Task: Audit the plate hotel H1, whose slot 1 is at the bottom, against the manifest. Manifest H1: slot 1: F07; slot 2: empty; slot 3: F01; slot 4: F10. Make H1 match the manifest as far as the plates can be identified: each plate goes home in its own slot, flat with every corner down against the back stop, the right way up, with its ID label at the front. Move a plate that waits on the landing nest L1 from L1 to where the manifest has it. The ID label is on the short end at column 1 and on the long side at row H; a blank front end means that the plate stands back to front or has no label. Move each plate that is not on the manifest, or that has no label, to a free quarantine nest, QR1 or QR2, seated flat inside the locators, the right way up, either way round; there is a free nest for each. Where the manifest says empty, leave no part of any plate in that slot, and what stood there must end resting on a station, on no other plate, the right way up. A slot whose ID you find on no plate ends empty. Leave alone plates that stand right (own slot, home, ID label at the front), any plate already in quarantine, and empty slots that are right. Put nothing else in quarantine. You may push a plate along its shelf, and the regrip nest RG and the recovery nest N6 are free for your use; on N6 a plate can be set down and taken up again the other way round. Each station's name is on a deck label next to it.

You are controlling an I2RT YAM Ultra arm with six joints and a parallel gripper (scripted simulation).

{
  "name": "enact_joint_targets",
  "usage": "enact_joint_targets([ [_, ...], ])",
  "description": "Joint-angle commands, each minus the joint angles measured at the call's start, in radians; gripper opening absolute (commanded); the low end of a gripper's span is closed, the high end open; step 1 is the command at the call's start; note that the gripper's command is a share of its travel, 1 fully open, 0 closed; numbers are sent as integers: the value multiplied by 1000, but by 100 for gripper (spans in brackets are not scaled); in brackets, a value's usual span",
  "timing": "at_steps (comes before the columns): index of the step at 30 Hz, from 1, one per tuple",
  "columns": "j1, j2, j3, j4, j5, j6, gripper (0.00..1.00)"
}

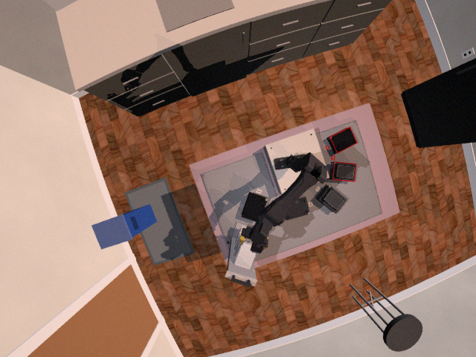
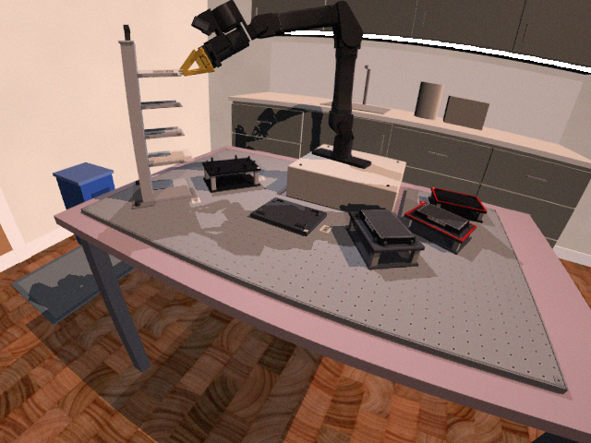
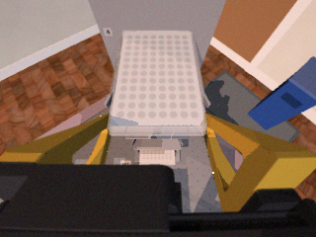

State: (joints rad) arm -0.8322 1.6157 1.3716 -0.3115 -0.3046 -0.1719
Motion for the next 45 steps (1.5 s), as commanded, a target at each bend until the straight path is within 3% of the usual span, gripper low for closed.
enact_joint_targets([
  [1, 0, -6, 7, 4, 0, 4, 86],
  [9, -1, -10, 3, 2, -1, 3, 86],
  [45, -49, -159, -136, -16, -41, -24, 86],
])
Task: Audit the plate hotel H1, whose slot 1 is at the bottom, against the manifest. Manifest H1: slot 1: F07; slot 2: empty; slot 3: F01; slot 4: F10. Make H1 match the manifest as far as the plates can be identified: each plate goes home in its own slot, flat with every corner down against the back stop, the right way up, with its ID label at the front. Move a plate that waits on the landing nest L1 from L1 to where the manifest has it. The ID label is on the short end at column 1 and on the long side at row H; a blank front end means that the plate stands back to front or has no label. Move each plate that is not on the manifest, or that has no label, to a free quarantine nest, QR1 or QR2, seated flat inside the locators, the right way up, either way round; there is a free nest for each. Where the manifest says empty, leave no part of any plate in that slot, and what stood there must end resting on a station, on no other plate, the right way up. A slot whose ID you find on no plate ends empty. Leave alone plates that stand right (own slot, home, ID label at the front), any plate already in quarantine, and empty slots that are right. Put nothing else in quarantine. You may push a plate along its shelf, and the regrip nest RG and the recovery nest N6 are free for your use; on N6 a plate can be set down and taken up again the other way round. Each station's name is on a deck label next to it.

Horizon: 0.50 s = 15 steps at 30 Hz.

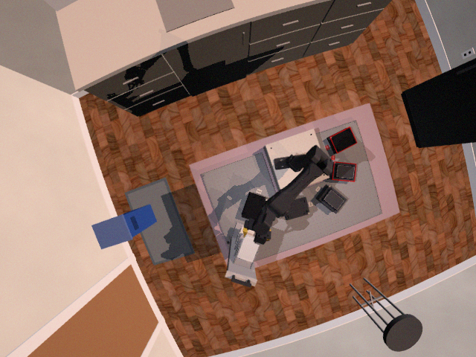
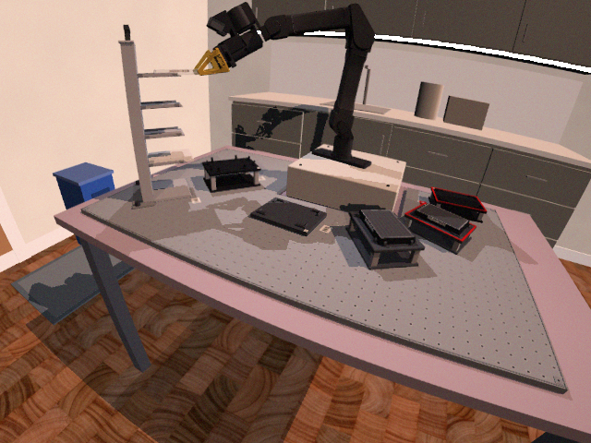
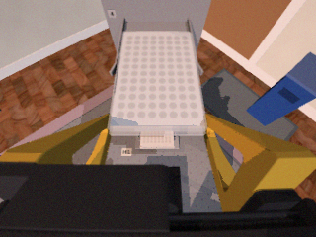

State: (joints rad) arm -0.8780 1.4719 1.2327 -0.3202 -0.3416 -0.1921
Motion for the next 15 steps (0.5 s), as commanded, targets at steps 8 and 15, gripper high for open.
enact_joint_targets([
  [8, -17, -52, -28, -17, -16, -12, 86],
  [15, -26, -75, -47, -23, -24, -17, 86],
])
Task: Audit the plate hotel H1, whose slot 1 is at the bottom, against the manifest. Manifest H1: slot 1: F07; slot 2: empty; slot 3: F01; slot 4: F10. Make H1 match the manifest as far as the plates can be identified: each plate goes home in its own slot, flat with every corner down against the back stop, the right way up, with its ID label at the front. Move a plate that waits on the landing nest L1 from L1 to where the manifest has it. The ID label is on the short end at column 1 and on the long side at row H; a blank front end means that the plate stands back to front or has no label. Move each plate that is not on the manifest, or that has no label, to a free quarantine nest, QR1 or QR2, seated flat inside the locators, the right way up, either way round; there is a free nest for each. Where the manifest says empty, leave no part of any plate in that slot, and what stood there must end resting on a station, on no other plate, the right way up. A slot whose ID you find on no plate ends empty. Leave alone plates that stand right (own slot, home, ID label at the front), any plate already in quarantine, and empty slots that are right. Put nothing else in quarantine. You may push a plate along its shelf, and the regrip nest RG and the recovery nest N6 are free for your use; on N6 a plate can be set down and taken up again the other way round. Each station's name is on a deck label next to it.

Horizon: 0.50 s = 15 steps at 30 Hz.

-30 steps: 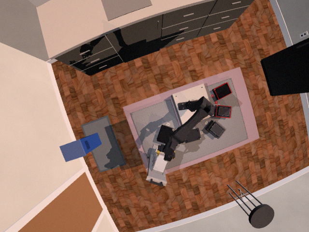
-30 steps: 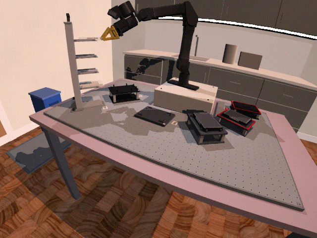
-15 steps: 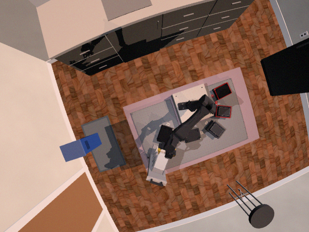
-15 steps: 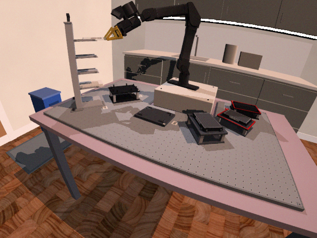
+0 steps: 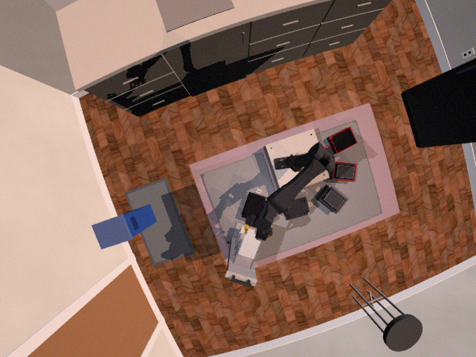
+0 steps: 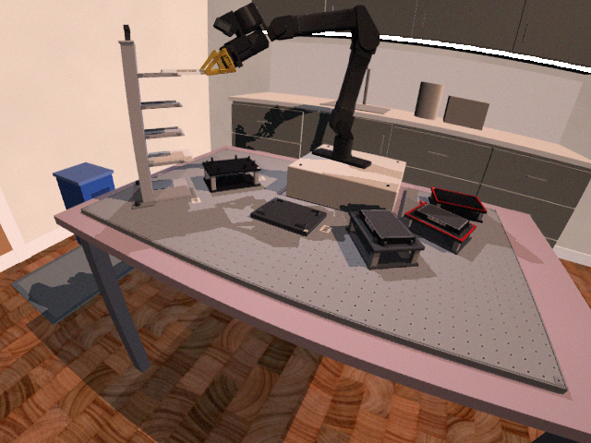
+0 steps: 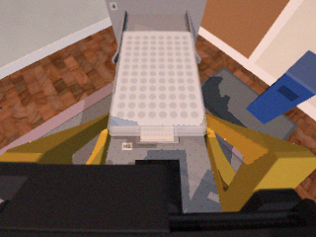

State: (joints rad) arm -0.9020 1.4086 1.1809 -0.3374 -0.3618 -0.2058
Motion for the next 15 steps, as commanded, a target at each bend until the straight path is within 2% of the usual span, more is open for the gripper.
enact_joint_targets([
  [1, -4, -16, 1, -7, -5, -4, 86],
  [15, -33, -80, -47, -30, -29, -21, 86],
])
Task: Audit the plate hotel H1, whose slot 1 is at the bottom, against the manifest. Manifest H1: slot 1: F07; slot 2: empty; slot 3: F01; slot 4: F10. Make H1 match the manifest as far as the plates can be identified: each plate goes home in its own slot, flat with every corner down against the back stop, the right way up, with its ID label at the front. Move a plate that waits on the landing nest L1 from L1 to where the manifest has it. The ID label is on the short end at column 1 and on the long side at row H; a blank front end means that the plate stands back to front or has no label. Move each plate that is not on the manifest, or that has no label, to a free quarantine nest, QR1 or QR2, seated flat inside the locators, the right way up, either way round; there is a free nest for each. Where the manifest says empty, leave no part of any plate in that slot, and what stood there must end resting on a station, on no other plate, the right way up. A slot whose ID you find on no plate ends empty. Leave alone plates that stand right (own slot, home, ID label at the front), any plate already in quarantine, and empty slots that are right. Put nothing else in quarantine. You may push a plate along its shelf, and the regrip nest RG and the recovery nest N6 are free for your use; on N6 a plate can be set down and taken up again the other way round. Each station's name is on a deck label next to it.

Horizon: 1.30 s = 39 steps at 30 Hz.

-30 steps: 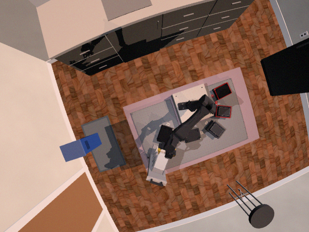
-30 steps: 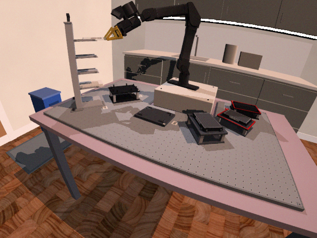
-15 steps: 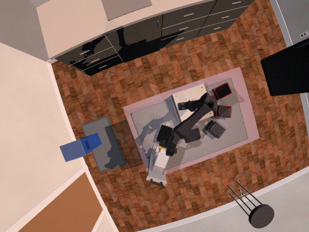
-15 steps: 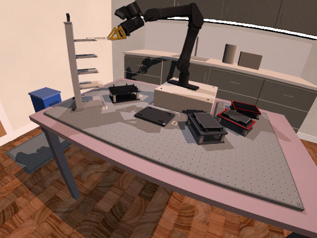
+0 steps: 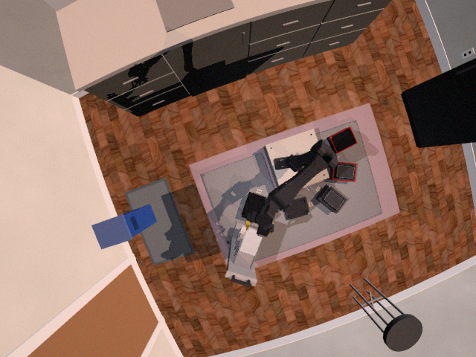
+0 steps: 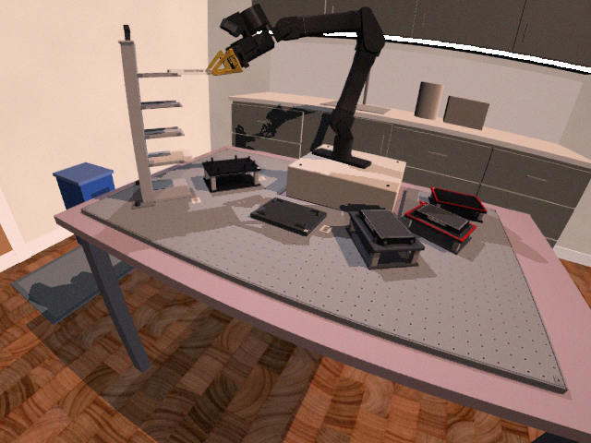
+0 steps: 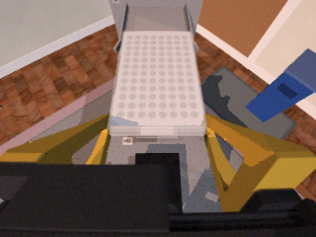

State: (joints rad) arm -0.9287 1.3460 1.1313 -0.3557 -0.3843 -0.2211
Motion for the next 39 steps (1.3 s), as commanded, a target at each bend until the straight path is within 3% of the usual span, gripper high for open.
enact_joint_targets([
  [1, -6, -17, 3, -12, -7, -6, 86],
  [39, -89, -165, -90, -88, -76, -56, 86],
])
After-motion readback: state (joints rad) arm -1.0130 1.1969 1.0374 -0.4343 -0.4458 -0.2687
